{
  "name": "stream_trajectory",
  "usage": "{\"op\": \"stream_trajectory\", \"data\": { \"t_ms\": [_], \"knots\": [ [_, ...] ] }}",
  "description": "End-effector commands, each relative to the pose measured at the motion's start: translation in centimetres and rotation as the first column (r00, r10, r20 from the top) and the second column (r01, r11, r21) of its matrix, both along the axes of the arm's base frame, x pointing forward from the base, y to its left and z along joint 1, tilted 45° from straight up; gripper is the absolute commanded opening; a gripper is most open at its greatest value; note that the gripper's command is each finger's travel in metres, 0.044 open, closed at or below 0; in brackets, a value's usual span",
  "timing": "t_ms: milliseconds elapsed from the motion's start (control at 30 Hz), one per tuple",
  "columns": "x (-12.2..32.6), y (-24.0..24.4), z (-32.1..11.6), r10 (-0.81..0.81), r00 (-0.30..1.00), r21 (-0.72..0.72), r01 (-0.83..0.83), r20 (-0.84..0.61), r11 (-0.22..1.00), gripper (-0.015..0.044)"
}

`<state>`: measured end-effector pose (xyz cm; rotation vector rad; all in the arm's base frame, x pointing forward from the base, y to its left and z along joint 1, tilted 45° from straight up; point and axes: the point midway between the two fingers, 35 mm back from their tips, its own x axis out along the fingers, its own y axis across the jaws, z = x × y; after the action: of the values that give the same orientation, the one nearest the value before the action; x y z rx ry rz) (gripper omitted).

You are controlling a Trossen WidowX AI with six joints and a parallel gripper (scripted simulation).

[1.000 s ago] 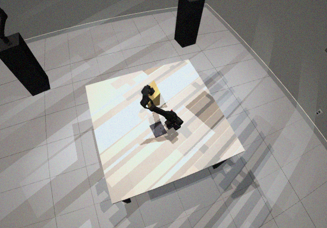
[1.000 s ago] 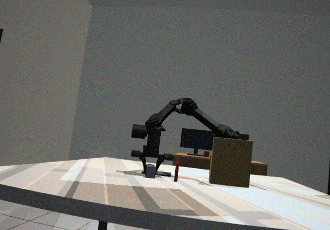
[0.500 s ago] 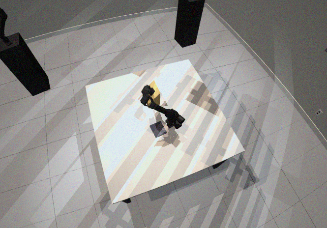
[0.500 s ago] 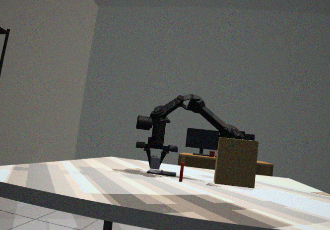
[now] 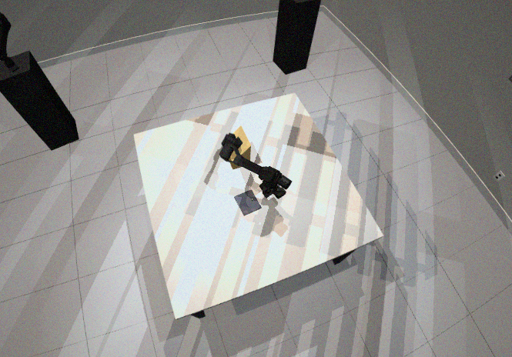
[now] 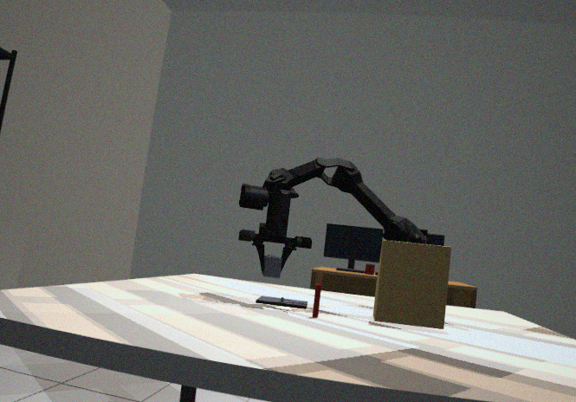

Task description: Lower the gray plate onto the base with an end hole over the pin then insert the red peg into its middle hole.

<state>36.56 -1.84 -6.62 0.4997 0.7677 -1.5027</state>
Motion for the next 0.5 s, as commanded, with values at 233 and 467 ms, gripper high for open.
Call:
{"op": "stream_trajectory", "data": {
  "t_ms": [233,467],
  "knots": [
    [0.1,2.2,2.4,-0.008,1.000,0.002,0.008,0.002,1.000,0.0000],
    [0.1,3.4,3.8,-0.015,1.000,-0.006,0.015,0.009,1.000,0.0000]
  ]
}}
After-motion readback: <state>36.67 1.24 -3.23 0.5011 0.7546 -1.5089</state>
